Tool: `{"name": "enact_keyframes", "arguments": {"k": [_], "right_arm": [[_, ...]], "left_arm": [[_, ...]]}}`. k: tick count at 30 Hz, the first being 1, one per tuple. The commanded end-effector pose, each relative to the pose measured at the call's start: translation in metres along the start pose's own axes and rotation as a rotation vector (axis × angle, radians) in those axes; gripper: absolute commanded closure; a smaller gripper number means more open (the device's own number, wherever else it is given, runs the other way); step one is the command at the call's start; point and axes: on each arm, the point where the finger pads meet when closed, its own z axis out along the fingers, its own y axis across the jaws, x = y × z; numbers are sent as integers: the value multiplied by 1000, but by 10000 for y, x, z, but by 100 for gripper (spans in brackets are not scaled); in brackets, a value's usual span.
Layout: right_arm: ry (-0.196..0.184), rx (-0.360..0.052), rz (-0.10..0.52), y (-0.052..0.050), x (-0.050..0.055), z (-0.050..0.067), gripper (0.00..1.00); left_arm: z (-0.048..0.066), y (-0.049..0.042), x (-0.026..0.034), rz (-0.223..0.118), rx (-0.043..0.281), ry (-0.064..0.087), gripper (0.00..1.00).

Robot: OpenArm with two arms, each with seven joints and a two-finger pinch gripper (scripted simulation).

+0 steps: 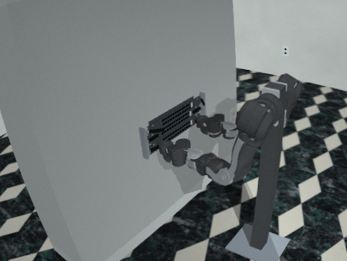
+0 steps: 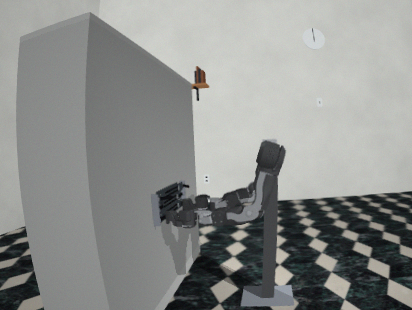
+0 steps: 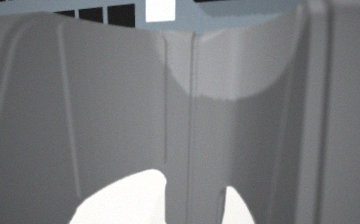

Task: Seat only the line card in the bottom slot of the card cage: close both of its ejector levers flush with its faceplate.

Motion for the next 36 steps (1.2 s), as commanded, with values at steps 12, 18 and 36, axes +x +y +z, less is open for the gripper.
{"name": "enact_keyframes", "arguments": {"k": [12, 18, 36], "right_arm": [[-18, 0, 1, -3, 29, 97, 100], [-18, 0, 1, -3, 29, 107, 100], [-18, 0, 1, -3, 28, 145, 100]], "left_arm": [[98, 4, 37, -2, -4, -14, 100], [107, 4, 37, -2, -4, -14, 100], [146, 4, 36, -2, -4, -14, 100]]}}
